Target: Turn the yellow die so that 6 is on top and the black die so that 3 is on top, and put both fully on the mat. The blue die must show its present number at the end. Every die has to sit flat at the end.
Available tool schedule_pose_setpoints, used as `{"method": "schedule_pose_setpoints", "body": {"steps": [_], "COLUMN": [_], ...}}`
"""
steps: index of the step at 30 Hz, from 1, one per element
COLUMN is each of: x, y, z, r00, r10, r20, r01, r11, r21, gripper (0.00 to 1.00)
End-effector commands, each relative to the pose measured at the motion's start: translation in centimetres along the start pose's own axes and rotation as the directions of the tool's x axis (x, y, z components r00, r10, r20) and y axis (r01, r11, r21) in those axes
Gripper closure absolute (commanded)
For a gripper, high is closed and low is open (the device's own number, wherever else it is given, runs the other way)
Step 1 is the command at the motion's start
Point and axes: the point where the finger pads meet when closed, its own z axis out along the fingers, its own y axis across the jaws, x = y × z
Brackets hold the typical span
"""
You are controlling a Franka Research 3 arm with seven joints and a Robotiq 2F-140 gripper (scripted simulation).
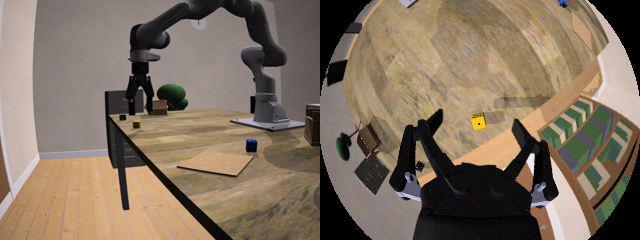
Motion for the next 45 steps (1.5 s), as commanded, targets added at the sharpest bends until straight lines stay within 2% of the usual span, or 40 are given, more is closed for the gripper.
{"method": "schedule_pose_setpoints", "body": {"steps": [1, 14, 21, 28, 30, 37, 45], "x": [0.3, 3.4, 6.6, 11.2, 11.2, 17.2, 25.4], "y": [0.2, 1.7, 3.2, 5.4, 5.4, 8.2, 12.0], "z": [-0.1, -0.1, -0.1, -0.1, -0.1, 0.0, 0.0], "r00": [1.0, 1.0, 1.0, 1.0, 1.0, 1.0, 1.0], "r10": [0.008, 0.008, 0.008, 0.008, 0.008, 0.008, 0.008], "r20": [0.005, 0.005, 0.005, 0.005, 0.005, 0.005, 0.005], "r01": [-0.008, -0.008, -0.008, -0.008, -0.008, -0.008, -0.008], "r11": [1.0, 1.0, 1.0, 1.0, 1.0, 1.0, 1.0], "r21": [-0.002, -0.002, -0.002, -0.002, -0.002, -0.002, -0.002], "gripper": [0.0, 0.0, 0.0, 0.0, 0.0, 0.0, 0.0]}}
